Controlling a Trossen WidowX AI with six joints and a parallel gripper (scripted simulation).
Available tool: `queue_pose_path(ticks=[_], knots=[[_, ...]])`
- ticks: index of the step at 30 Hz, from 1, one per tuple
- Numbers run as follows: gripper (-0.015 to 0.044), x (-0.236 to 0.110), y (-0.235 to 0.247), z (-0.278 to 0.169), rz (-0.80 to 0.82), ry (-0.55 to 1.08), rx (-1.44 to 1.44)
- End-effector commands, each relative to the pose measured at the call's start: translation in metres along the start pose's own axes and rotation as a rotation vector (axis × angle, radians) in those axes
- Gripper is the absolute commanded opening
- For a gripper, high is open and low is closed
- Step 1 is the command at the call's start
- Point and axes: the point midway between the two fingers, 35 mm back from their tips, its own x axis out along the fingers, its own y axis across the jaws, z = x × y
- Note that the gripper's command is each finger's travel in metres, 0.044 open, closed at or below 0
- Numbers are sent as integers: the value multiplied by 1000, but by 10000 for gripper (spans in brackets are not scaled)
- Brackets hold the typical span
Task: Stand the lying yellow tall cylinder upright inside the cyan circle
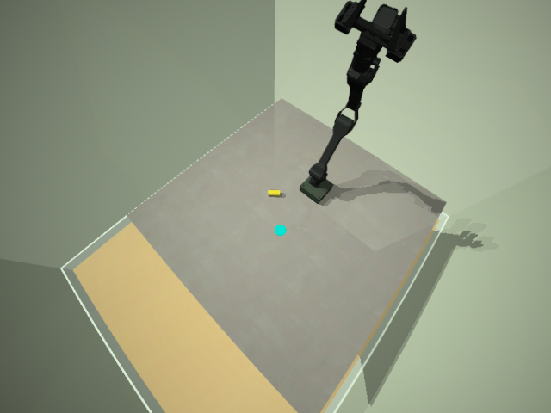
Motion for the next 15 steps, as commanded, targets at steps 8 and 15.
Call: queue_pose_path(ticks=[8,15], knots=[[309,9,-9,-84,-45,226,-1],[309,2,-26,-173,-110,466,4]])
